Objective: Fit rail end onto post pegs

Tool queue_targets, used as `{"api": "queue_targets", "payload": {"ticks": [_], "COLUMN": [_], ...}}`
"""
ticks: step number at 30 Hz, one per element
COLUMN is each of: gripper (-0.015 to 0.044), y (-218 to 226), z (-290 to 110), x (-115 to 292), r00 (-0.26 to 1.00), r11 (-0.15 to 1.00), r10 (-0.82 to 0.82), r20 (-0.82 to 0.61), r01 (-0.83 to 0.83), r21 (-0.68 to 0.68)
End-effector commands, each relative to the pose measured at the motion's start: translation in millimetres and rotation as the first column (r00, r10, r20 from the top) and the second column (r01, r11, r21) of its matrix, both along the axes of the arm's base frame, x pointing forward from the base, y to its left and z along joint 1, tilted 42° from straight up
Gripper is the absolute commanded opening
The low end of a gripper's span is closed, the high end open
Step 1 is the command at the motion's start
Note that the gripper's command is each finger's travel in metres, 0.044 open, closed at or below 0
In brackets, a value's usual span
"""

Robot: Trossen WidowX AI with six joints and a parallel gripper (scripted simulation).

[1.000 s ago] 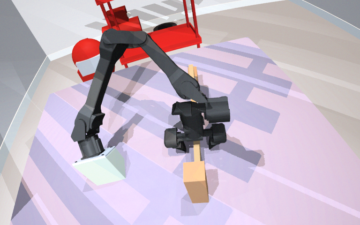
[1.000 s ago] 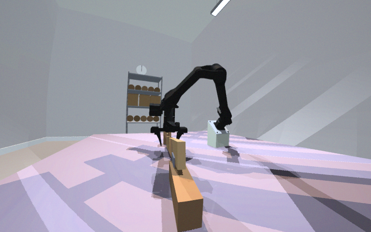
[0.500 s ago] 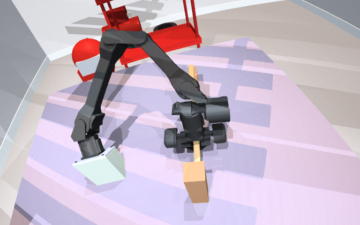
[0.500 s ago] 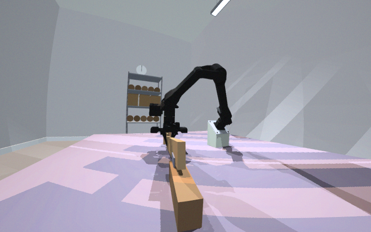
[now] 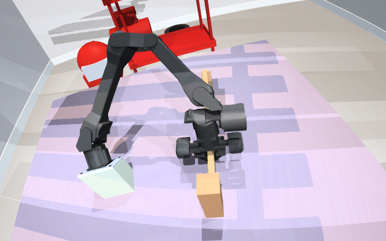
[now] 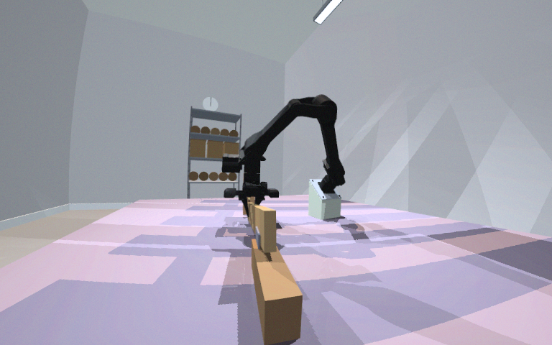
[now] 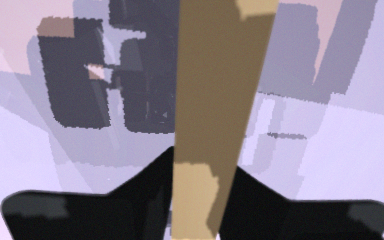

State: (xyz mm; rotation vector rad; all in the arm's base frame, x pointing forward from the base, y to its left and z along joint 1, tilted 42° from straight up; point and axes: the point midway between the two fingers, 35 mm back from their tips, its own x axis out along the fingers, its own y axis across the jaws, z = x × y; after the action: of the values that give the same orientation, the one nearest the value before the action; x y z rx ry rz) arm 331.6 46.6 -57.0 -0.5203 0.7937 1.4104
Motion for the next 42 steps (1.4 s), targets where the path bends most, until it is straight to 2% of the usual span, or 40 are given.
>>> {"api": "queue_targets", "payload": {"ticks": [1,42], "gripper": [0.0000,0.0000], "y": [0,-15], "z": [0,16], "x": [0,4], "r00": [1.000,1.000], "r11": [1.000,1.000], "r10": [-0.001,-0.001], "r20": [0.000,0.000], "r01": [0.001,0.001], "r21": [0.003,0.002]}}
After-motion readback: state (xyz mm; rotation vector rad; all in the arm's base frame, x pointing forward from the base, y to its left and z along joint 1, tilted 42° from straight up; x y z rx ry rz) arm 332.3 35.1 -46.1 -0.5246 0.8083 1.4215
